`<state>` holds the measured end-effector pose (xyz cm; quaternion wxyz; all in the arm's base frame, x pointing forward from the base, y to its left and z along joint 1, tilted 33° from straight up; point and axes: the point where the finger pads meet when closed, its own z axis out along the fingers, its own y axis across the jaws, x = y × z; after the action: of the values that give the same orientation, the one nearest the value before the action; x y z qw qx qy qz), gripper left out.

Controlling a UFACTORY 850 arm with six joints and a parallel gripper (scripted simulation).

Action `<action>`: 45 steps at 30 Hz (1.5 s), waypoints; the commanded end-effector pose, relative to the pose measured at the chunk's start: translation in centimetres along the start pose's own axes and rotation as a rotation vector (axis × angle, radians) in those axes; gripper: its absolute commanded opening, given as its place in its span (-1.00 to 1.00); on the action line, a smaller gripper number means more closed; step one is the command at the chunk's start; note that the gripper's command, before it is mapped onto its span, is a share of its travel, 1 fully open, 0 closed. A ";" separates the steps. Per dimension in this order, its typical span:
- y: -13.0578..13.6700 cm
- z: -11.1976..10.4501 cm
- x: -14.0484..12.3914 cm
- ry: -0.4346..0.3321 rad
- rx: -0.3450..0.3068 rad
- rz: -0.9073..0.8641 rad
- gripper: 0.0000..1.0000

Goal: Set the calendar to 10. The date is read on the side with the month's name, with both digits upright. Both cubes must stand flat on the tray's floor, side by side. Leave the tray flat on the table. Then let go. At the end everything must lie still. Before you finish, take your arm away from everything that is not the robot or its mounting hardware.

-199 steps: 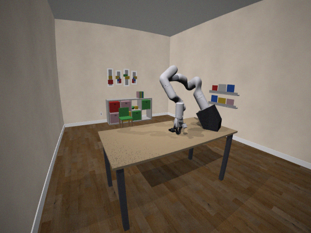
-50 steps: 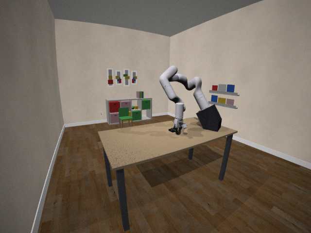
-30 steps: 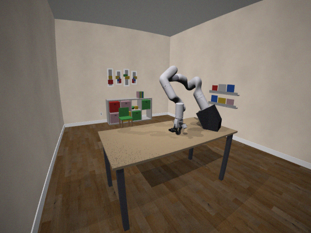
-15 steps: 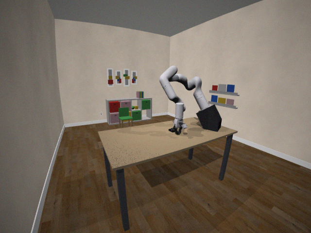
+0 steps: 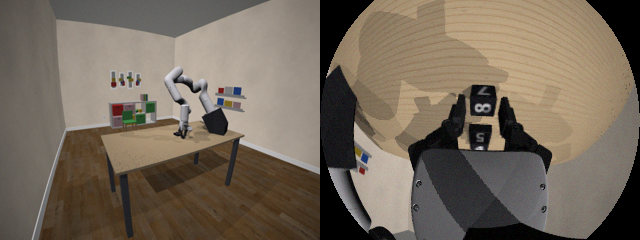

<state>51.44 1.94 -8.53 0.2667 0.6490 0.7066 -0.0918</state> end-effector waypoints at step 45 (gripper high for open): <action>0.1 -7.4 0.0 0.000 -0.001 0.002 1.00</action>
<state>49.49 5.59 -2.08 0.2669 0.6491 0.7064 -0.0916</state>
